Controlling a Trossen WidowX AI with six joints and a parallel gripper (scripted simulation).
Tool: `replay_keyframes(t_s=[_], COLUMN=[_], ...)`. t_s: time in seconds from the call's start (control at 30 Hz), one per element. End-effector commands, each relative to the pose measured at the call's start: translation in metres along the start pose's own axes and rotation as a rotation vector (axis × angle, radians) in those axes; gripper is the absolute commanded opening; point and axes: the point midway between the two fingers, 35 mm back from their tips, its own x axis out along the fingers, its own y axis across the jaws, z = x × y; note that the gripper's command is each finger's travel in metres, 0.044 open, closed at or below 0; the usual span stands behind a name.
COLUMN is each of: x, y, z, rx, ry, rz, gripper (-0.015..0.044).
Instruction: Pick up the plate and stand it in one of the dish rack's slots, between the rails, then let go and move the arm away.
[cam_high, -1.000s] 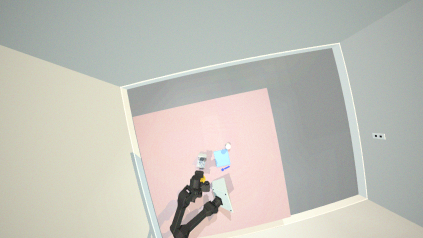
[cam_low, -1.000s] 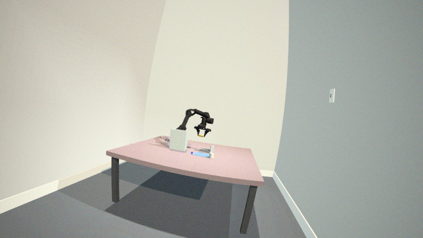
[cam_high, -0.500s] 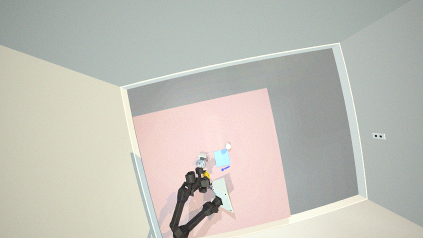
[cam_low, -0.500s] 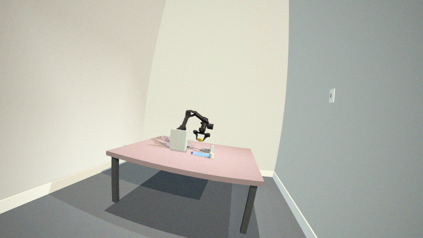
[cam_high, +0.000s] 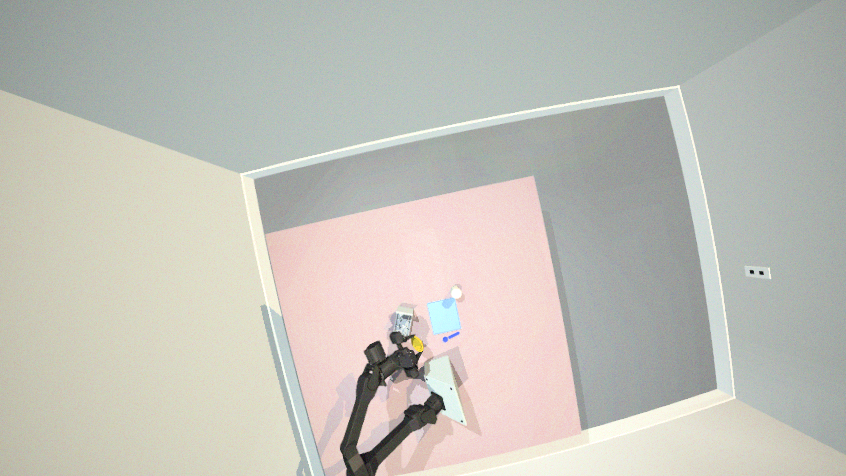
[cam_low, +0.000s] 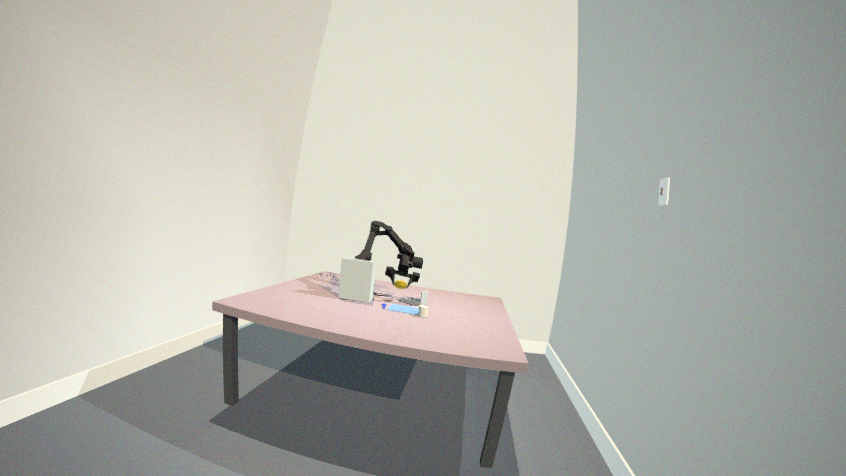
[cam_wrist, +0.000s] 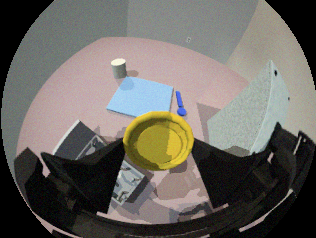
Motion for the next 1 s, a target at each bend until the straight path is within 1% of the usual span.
replay_keyframes(t_s=[0.0, 0.47, 0.97], x=[0.006, 0.012, 0.0], y=[0.003, 0.015, 0.019], z=[-0.002, -0.016, -0.036], rx=[-0.056, -0.202, -0.287], ry=[-0.099, -0.349, -0.556], rz=[0.057, 0.258, 0.521], gripper=[0.0, 0.0, 0.0])
